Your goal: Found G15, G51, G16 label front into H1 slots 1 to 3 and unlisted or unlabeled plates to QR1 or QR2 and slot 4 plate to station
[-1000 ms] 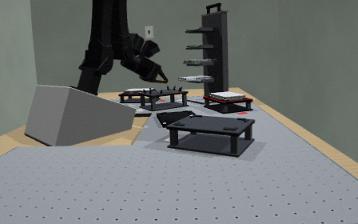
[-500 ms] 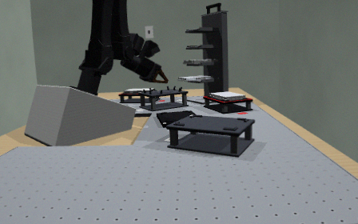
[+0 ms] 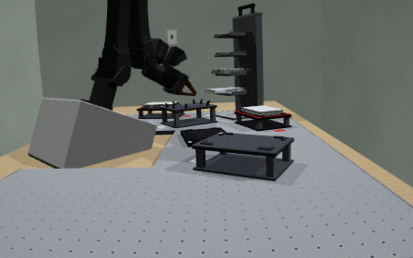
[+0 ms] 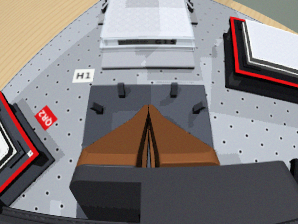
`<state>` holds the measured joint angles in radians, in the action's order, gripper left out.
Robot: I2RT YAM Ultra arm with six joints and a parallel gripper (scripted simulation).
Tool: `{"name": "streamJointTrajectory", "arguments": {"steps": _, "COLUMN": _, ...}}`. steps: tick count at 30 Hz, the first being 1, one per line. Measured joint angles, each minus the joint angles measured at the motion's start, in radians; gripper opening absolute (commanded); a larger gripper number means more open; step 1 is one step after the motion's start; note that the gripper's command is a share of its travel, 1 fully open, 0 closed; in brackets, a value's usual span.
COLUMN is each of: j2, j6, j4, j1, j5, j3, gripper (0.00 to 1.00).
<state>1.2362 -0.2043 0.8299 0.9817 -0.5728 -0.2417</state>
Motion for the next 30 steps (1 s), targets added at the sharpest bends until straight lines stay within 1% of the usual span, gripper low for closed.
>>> {"name": "streamJointTrajectory", "arguments": {"steps": 30, "j2": 0.043, "j6": 0.009, "j4": 0.0, "j1": -0.049, "j5": 0.049, "j3": -0.057, "gripper": 0.0}}
